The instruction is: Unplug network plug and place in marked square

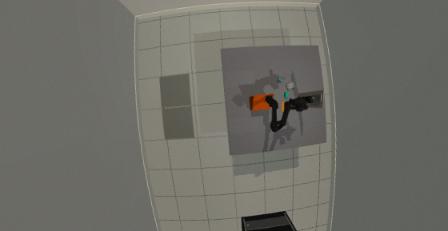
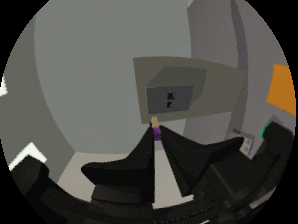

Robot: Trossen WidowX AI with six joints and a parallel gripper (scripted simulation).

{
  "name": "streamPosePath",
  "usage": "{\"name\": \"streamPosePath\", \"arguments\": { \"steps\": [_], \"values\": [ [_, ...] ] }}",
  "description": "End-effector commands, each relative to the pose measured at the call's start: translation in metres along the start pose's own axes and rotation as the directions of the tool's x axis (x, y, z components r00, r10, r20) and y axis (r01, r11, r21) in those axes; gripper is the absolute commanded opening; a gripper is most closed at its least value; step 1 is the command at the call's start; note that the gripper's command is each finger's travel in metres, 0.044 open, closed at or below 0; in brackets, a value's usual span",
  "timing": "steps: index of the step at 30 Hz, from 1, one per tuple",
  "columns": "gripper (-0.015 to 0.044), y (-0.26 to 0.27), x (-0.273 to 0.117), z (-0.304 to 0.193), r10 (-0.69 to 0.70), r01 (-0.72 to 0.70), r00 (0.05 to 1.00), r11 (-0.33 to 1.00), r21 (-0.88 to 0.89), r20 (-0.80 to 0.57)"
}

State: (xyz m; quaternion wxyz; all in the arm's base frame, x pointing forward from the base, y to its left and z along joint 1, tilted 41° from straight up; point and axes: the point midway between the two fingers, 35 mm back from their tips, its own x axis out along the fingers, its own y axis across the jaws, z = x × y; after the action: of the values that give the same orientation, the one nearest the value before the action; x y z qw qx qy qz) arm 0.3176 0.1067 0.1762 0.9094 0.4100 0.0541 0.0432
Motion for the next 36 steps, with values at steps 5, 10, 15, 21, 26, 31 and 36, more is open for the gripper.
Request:
{"name": "streamPosePath", "arguments": {
  "steps": [5, 10, 15, 21, 26, 31, 36],
  "values": [
    [0.0, -0.022, 0.005, 0.007, -0.086, 0.085, 0.996, 0.996, 0.028, 0.035],
    [0.0, -0.051, 0.01, 0.015, -0.186, 0.182, 0.98, 0.982, 0.054, 0.071],
    [0.0, -0.08, 0.011, 0.022, -0.283, 0.275, 0.953, 0.958, 0.086, 0.106],
    [0.0, -0.116, 0.01, 0.031, -0.396, 0.379, 0.907, 0.916, 0.13, 0.146],
    [0.0, -0.145, 0.005, 0.039, -0.485, 0.458, 0.857, 0.872, 0.171, 0.177],
    [0.0, -0.173, -0.003, 0.046, -0.568, 0.53, 0.797, 0.82, 0.216, 0.205],
    [0.0, -0.2, -0.013, 0.052, -0.646, 0.592, 0.728, 0.762, 0.263, 0.23]
  ]
}}
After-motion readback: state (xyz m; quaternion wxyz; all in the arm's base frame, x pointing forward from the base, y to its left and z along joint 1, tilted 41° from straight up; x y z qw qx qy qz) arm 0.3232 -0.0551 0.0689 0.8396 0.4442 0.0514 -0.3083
